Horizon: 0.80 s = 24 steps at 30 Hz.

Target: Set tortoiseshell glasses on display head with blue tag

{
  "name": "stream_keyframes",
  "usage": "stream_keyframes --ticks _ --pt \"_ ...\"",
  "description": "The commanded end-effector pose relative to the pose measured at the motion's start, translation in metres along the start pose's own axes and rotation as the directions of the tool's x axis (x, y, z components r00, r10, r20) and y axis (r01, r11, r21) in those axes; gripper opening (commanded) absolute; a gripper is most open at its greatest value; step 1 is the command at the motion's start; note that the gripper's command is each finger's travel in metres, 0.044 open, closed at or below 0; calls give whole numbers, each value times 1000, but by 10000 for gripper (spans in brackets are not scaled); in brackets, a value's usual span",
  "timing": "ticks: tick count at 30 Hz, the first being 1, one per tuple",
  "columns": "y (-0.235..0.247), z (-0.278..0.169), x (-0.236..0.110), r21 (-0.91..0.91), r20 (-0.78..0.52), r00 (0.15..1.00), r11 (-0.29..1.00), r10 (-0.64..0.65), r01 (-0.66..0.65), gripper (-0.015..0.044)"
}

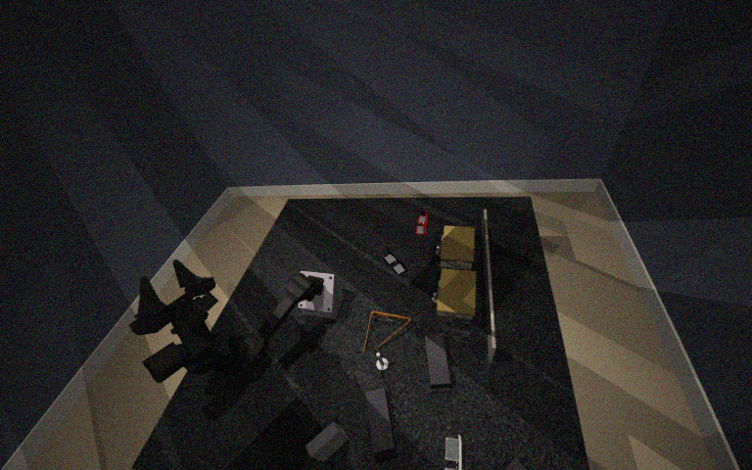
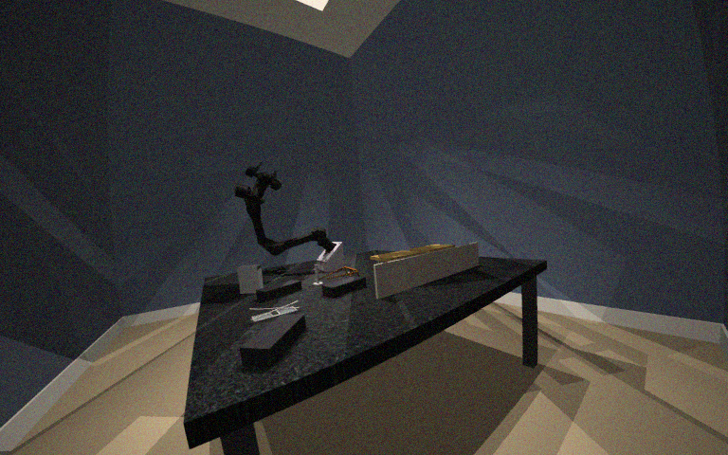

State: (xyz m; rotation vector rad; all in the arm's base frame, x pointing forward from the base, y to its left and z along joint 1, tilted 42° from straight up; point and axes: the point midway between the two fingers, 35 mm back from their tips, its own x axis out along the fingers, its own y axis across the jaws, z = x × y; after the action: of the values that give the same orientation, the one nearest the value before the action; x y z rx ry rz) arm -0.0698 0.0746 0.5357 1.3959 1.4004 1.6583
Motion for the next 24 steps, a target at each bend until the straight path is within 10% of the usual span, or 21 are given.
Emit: stream_keyframes --ticks 1,10,17,24 --pt "0 0 0 0 0 1000 1000 0 0 426" --pt "-4 10 6 -5 32 999 1000 -13 13 387" --pt "-50 113 44 -38 346 924 982 -162 187 204" --pt "-110 218 42 8 616 711 906 -339 424 200"
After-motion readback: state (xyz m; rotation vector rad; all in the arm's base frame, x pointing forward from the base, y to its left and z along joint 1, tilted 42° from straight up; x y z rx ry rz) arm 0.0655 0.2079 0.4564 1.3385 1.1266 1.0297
